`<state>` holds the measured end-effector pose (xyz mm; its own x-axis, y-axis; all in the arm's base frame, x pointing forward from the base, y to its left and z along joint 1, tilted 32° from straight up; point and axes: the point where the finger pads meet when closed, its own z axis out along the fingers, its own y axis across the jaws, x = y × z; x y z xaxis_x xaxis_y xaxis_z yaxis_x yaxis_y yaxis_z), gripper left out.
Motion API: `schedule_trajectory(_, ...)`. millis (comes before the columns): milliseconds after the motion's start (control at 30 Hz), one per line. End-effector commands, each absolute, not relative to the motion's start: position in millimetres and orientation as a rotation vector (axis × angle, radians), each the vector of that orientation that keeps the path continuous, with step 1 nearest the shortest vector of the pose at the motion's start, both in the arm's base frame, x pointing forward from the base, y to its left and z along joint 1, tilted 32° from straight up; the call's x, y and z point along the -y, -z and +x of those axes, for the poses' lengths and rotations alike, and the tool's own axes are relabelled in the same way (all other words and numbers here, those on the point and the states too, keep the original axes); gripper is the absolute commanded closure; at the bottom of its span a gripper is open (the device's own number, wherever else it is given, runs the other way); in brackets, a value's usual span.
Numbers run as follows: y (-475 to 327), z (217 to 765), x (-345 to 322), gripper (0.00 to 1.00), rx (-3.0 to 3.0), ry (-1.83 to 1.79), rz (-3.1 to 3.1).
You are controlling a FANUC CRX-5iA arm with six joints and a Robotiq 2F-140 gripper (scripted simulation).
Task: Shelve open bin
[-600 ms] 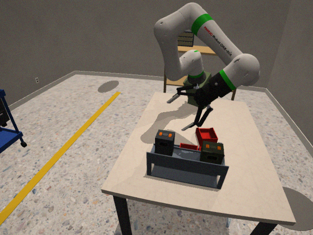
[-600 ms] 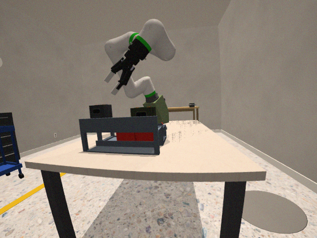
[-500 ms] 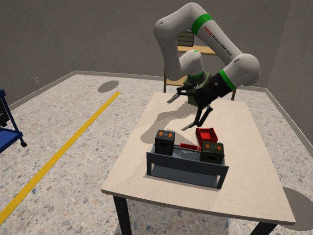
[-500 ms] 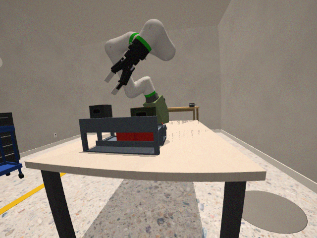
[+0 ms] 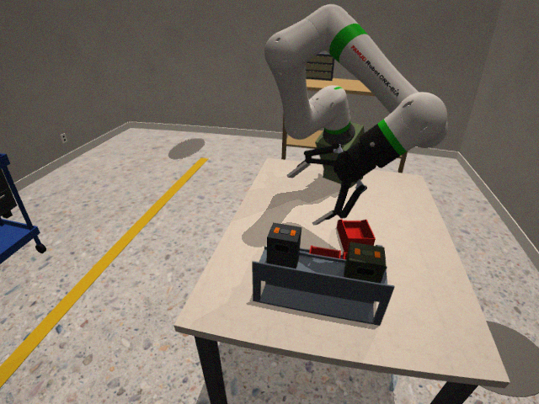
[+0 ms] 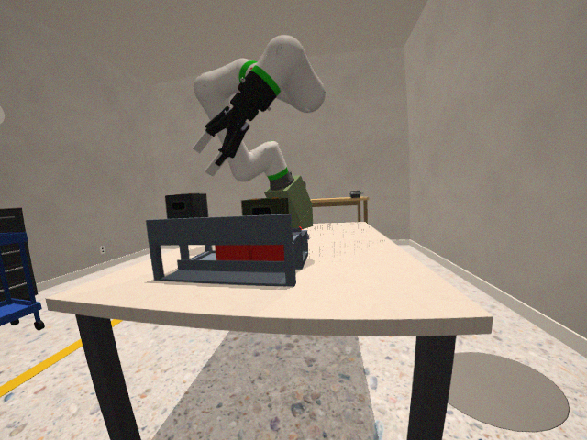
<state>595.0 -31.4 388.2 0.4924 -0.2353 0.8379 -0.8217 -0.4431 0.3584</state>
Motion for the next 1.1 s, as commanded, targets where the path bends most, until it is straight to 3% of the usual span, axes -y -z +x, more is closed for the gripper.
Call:
schedule_trajectory(0, -388.6, 594.9, 31.2, 0.0, 0.873, -0.93, 1.938)
schedule_trajectory(1067, -416.6, 577.8, 23.1, 0.0, 0.872, -0.928, 1.941)
